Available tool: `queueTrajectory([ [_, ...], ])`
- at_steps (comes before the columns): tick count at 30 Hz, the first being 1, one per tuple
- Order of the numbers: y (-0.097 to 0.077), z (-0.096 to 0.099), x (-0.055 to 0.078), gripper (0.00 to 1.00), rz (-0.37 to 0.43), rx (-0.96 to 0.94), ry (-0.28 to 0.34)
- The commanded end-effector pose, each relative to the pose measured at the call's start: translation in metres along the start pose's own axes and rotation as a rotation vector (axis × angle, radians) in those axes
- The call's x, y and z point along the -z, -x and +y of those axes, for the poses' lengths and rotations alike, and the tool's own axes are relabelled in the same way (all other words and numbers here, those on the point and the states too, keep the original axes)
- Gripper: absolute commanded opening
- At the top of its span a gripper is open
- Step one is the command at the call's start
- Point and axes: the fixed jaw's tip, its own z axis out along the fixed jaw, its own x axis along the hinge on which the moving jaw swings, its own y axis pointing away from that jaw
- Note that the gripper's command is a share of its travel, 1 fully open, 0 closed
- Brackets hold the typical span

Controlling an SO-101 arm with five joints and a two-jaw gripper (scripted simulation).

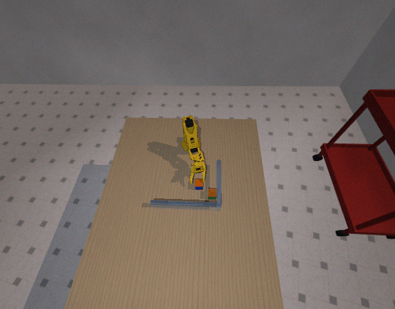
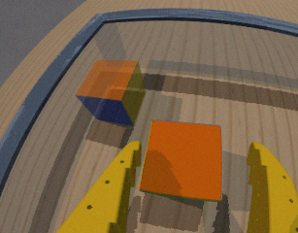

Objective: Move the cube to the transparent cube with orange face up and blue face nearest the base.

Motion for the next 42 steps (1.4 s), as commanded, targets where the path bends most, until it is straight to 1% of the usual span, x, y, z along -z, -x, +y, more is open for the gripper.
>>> queueTrajectory([
  [1, 0.012, 0.001, 0.009, 0.35, -0.021, 0.008, 0.002],
  [10, 0.012, 0.001, 0.031, 0.35, 0.026, 0.024, -0.003],
  [12, 0.012, 0.001, 0.031, 0.35, 0.026, 0.024, -0.003],
  [18, 0.008, 0.001, 0.04, 0.35, 0.046, 0.031, -0.005],
  [23, 0.006, 0.001, 0.043, 0.35, 0.053, 0.034, -0.006],
  [33, 0.006, 0.001, 0.043, 0.35, 0.052, 0.034, -0.006],
  [38, 0.009, 0.001, 0.043, 0.35, 0.037, 0.034, -0.004],
  [42, 0.014, 0.001, 0.044, 0.35, 0.01, 0.034, -0.002],
])
